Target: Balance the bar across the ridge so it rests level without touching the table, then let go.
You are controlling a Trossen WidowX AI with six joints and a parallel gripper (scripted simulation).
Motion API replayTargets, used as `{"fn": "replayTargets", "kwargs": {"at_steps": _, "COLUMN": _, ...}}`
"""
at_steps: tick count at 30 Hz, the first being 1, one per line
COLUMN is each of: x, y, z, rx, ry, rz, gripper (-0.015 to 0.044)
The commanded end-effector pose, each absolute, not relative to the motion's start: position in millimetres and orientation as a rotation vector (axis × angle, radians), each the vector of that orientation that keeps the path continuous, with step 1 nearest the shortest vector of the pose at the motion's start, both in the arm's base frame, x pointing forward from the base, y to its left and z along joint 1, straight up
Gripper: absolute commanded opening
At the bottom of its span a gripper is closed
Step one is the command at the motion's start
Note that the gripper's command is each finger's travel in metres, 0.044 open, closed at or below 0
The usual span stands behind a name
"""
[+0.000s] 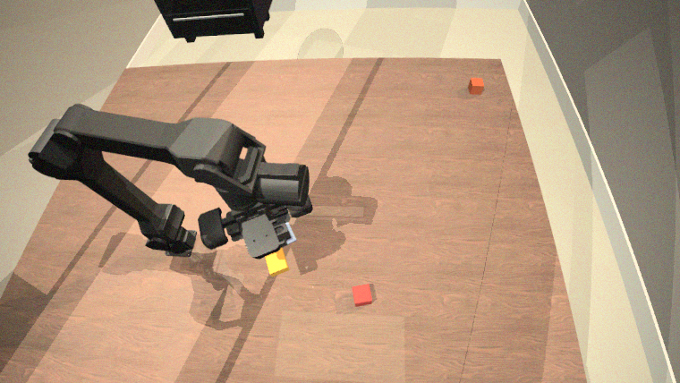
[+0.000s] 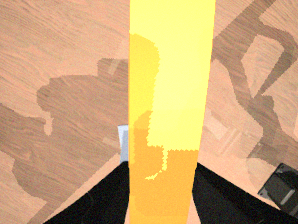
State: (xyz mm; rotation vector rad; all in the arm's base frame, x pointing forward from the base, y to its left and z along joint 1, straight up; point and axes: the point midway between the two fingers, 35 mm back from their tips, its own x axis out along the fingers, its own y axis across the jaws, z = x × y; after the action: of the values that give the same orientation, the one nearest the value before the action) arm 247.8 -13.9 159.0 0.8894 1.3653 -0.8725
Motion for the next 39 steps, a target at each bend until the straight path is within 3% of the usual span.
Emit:
{"fn": "replayTargets", "kwargs": {"at_steps": 1, "x": 254.1, "y": -1.9, "z": 160.1, "rx": 0.835, "ry": 1.387, "rz": -0.816, "gripper": 0.0}}
{"fn": "replayTargets", "kwargs": {"at_steps": 39, "x": 261.9, "y": 7.2, "z": 116.9, "rx": 0.806, "ry": 1.398, "rz": -0.786, "gripper": 0.0}}
